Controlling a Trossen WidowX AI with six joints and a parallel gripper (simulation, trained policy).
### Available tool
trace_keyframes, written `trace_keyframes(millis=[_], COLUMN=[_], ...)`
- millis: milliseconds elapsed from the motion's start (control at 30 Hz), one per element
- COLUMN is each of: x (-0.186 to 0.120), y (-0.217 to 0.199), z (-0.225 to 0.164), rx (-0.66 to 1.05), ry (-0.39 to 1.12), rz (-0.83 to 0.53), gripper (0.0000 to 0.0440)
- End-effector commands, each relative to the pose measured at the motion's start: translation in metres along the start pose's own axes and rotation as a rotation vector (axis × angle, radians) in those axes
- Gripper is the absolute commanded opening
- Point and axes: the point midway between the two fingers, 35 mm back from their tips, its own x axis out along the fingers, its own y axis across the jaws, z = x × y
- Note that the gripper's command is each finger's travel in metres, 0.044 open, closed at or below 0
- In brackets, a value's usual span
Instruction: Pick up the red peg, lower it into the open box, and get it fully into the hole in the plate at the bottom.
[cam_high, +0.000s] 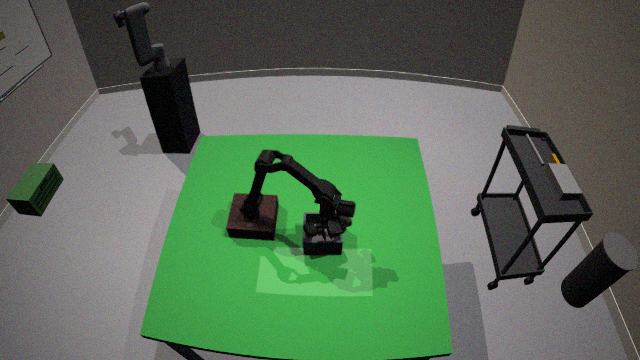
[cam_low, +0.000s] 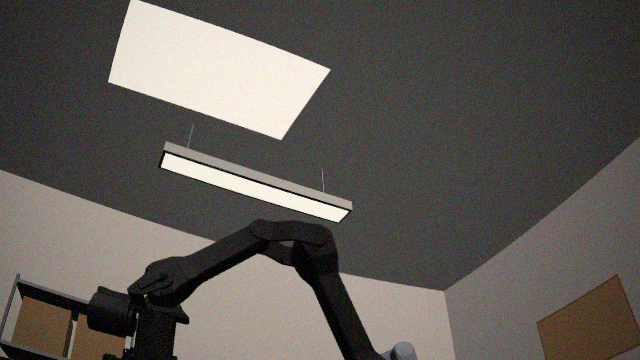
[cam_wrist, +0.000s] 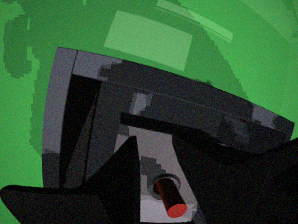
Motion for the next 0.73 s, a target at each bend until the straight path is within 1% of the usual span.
trace_keyframes(millis=[0, 300, 700], x=[0.004, 0.013, 0.013], y=[0.005, 0.009, 0.007], z=[0.006, 0.023, 0.056], rx=[-0.006, 0.001, 0.014], ry=[0.01, 0.023, 0.003], rz=[0.008, 0.016, 0.027], gripper=[0.0115, 0.0108, 0.0097])
